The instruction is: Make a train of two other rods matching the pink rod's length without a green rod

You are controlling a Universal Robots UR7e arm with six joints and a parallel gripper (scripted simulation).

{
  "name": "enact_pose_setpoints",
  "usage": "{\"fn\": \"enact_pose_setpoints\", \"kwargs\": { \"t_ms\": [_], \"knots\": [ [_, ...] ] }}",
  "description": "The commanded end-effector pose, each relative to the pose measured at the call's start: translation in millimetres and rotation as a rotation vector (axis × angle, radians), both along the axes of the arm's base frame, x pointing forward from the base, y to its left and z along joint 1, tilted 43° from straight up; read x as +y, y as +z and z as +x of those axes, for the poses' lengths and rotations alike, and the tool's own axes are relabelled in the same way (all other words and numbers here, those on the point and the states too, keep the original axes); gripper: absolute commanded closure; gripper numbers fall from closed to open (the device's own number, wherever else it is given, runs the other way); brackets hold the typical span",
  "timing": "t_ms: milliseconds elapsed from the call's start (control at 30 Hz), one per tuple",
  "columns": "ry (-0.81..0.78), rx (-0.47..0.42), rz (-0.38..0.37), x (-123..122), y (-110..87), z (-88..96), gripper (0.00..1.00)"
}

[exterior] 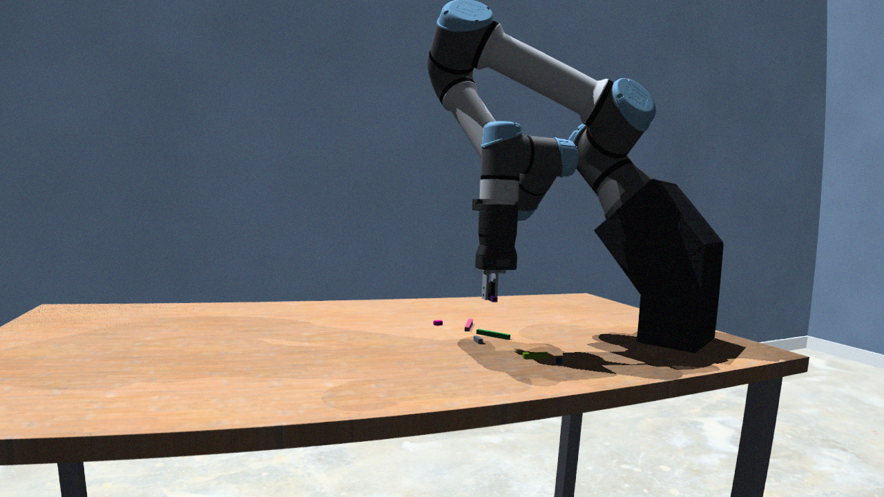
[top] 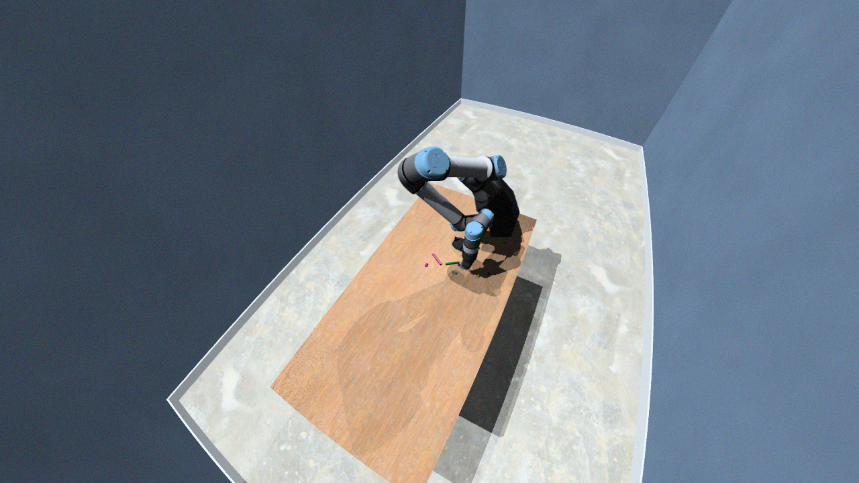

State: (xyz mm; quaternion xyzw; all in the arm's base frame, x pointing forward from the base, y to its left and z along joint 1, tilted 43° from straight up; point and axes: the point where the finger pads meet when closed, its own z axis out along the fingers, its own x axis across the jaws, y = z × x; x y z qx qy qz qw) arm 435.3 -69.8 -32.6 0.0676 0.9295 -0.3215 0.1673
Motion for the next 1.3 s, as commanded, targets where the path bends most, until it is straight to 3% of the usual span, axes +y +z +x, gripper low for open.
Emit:
{"fn": "enact_pose_setpoints", "kwargs": {
  "t_ms": [0,267,933,1267],
  "knots": [
    [0.002,0.000,0.000,0,0.3,0.4,0.76],
    [0.002,0.000,0.000,-7,-7.8,3.3,0.76],
    [0.002,0.000,0.000,-50,-58.9,22.2,0.76],
    [0.002,0.000,0.000,-55,-64.3,24.2,0.76]
  ]
}}
